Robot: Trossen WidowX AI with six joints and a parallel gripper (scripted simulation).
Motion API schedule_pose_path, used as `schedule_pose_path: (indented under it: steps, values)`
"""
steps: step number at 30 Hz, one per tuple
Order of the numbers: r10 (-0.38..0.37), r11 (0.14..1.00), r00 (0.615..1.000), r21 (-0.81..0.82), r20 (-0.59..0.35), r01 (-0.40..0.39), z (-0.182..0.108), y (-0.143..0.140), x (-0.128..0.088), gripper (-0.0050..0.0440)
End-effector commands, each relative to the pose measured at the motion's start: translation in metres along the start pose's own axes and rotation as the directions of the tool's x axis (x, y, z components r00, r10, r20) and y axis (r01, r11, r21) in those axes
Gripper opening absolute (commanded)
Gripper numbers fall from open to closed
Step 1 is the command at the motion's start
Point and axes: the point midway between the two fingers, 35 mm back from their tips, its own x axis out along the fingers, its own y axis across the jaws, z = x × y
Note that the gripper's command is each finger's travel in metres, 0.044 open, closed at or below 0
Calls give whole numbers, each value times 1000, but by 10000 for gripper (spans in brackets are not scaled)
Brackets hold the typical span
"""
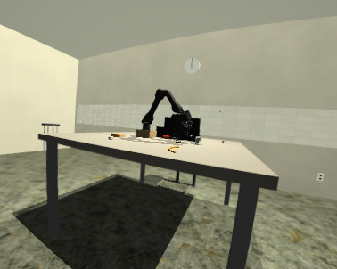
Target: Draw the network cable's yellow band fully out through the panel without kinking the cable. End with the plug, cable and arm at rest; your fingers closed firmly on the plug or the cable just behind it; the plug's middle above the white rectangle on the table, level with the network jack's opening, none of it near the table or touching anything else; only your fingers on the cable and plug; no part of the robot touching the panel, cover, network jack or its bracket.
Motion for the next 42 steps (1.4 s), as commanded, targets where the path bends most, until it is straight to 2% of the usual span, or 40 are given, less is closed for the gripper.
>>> schedule_pose_path:
  steps: [1, 21, 42]
  values:
    - [12, 1000, 1000, -27, 16, -11, 4, 9, -5, -50]
    - [13, 1000, 1000, -26, 19, -13, -22, 10, -6, -50]
    - [9, 1000, 1000, -15, 8, -9, -15, -1, 6, -50]
